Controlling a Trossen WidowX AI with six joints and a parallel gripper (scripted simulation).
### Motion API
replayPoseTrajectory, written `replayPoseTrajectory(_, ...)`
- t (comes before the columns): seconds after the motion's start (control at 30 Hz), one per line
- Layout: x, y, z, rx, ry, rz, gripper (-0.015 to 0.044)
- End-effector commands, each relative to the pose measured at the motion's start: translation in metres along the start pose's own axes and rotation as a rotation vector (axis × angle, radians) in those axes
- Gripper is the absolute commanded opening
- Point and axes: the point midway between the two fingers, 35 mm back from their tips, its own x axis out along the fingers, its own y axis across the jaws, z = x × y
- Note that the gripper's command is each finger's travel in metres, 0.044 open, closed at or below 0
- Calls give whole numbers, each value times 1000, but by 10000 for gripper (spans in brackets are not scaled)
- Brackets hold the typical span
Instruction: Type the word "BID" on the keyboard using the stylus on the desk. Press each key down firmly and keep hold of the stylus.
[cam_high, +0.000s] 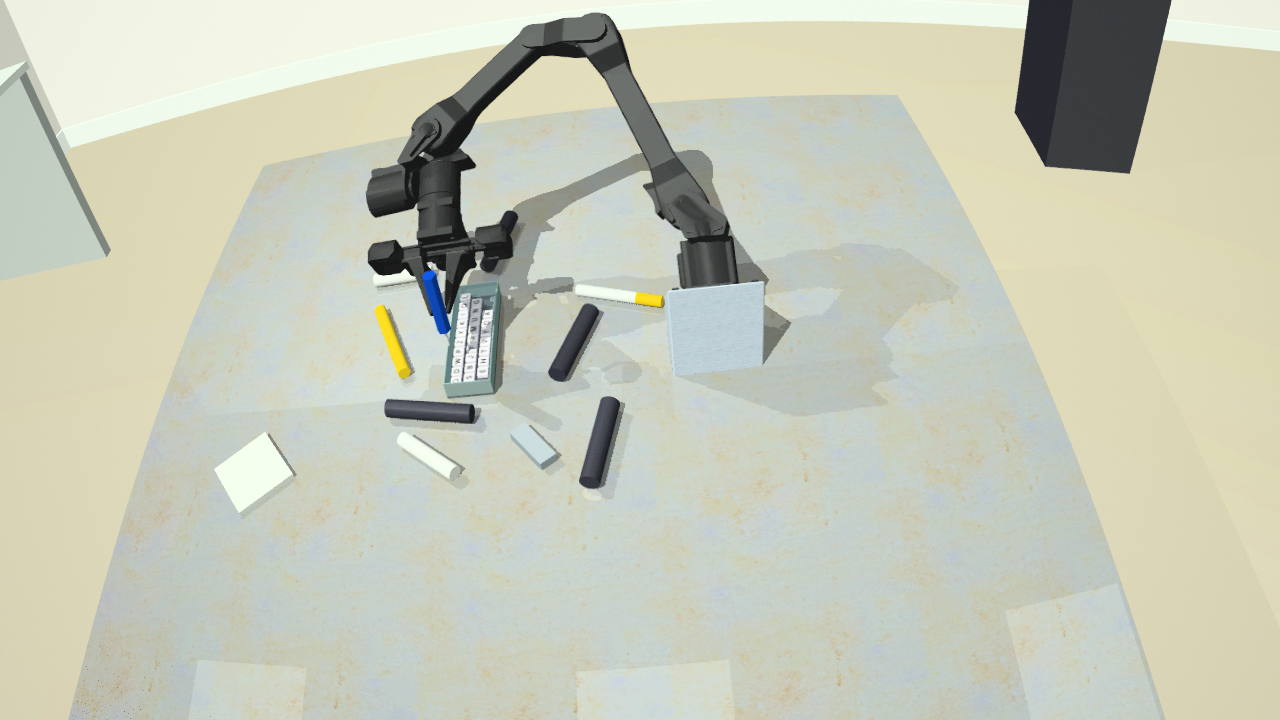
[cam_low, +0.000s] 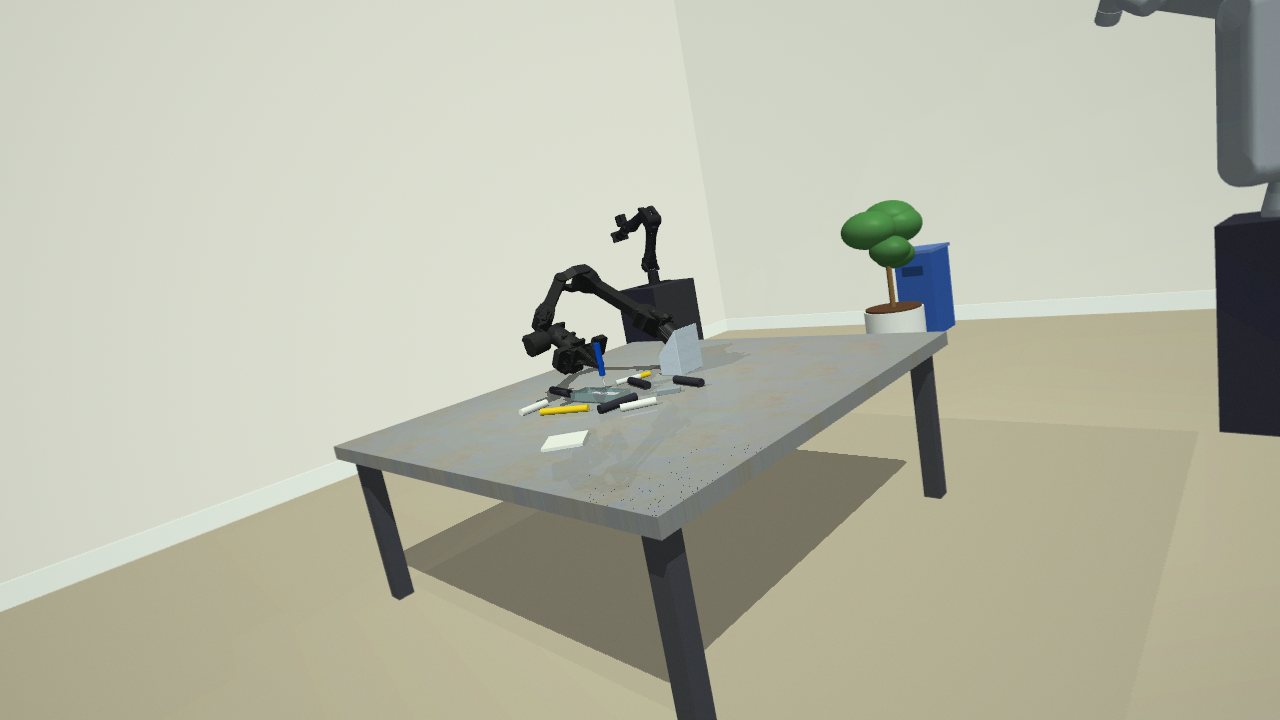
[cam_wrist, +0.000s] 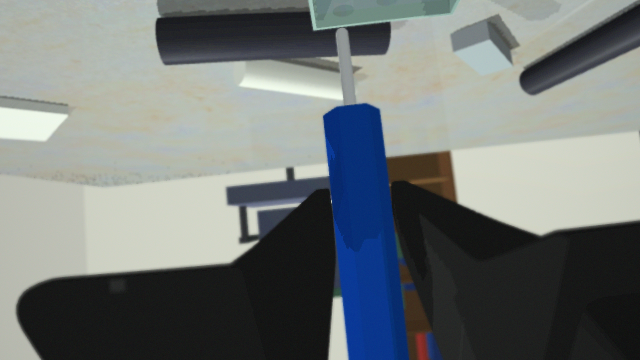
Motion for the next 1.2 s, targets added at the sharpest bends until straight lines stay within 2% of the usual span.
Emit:
replayPoseTrajectory(0.0, 11, -3, -7, 6, 6, -3, 0)
replayPoseTrajectory(0.57, 20, -3, 10, 6, 6, -3, 0)
replayPoseTrajectory(0.67, 22, -2, 10, 6, 5, -3, 79)
replayPoseTrajectory(1.17, 26, -2, 17, 6, 5, -3, 81)
